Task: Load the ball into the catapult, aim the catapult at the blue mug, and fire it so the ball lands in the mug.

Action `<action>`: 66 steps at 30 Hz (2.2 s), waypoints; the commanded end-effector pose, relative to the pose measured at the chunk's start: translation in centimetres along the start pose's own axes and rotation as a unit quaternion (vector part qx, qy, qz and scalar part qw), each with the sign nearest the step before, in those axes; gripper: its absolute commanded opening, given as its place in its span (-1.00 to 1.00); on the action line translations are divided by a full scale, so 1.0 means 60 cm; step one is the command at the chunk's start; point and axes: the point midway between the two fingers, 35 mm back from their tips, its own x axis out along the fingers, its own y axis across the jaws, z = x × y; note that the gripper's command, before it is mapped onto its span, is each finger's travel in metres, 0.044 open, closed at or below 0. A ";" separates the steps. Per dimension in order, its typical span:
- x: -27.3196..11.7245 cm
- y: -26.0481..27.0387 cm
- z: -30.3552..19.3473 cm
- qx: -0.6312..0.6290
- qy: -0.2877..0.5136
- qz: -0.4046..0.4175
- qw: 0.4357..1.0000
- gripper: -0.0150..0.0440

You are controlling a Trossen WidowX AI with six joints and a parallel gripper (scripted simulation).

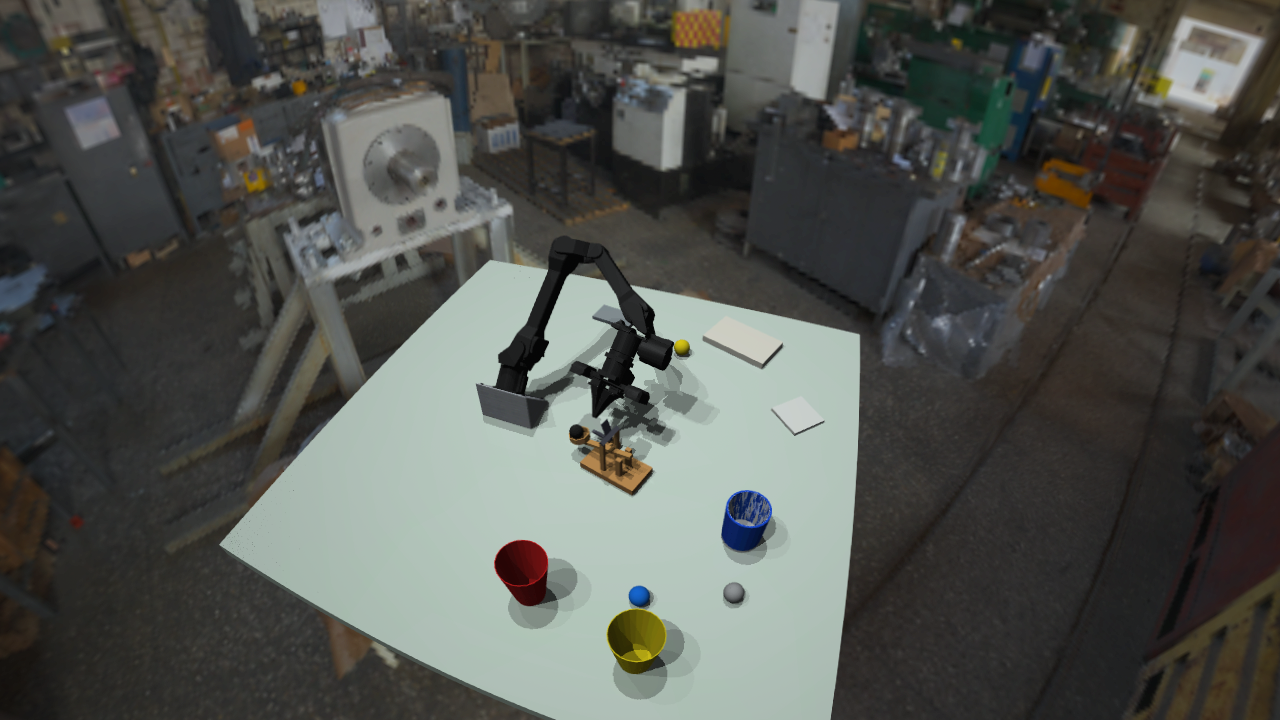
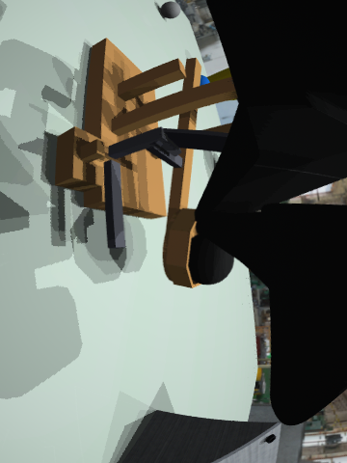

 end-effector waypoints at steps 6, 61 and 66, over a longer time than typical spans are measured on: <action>0.021 0.003 0.019 0.002 -0.003 0.005 1.000 -0.49; -0.132 -0.115 0.000 0.176 -0.095 -0.036 0.979 0.67; -0.136 -0.162 -0.013 0.247 -0.131 -0.046 0.959 1.00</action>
